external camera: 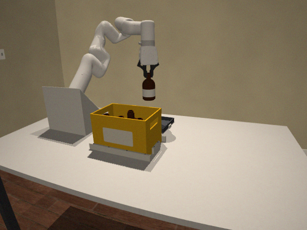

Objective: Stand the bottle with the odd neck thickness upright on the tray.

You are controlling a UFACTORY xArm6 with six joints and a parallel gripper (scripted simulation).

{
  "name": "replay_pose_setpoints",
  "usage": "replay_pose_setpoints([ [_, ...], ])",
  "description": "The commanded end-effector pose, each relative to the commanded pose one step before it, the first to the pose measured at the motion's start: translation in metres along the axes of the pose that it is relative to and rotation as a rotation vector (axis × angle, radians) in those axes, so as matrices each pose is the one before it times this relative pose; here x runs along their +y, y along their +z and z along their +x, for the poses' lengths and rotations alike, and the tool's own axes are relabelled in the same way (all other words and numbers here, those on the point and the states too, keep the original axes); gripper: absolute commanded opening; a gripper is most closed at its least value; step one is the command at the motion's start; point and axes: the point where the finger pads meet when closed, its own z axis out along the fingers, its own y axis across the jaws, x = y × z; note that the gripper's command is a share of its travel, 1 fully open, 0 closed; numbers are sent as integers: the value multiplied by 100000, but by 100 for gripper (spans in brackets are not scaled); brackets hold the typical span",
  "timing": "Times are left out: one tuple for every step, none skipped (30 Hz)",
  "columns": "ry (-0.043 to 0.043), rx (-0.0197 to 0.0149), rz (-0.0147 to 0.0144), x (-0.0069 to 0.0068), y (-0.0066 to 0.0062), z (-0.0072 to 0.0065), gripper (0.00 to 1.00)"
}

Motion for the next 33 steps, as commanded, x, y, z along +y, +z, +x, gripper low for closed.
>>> replay_pose_setpoints([
  [-121,-299,-165,86,1100,-54,0],
  [-1,1,-1,1,271,0,0],
  [1,-1,1,0,276,1,0],
  [-1,0,-1,1,282,0,0],
  [0,0,0,0,286,1,0],
  [0,0,0,0,290,1,0],
  [-1,1,-1,1,294,0,0],
  [0,0,0,0,0,0,0],
  [0,0,0,0,0,0,0],
  [1,-1,1,-1,297,1,0],
  [-1,1,-1,1,300,0,0],
  [0,0,0,0,302,1,0],
  [1,0,1,0,303,1,0],
  [-1,1,-1,1,305,0,0],
  [1,-1,1,0,306,1,0],
  [0,0,-1,1,306,1,0],
  [0,0,0,0,306,1,0],
  [1,-1,2,-1,305,1,0],
  [-1,1,-2,1,305,0,0],
  [0,0,0,0,303,1,0],
  [0,0,0,0,301,1,0],
  [-1,1,-1,1,299,1,0],
  [1,-1,2,-1,296,1,0],
  [-1,1,-2,1,293,0,0],
  [0,0,0,0,0,0,0],
  [0,0,0,0,0,0,0],
  [0,0,1,0,289,1,0],
  [0,0,0,0,285,1,0],
  [0,0,-1,1,280,1,0],
  [1,-1,1,0,275,1,0],
  [-1,1,-1,1,270,0,0],
  [1,-1,2,-1,263,1,0],
  [-1,1,-2,1,258,0,0],
])
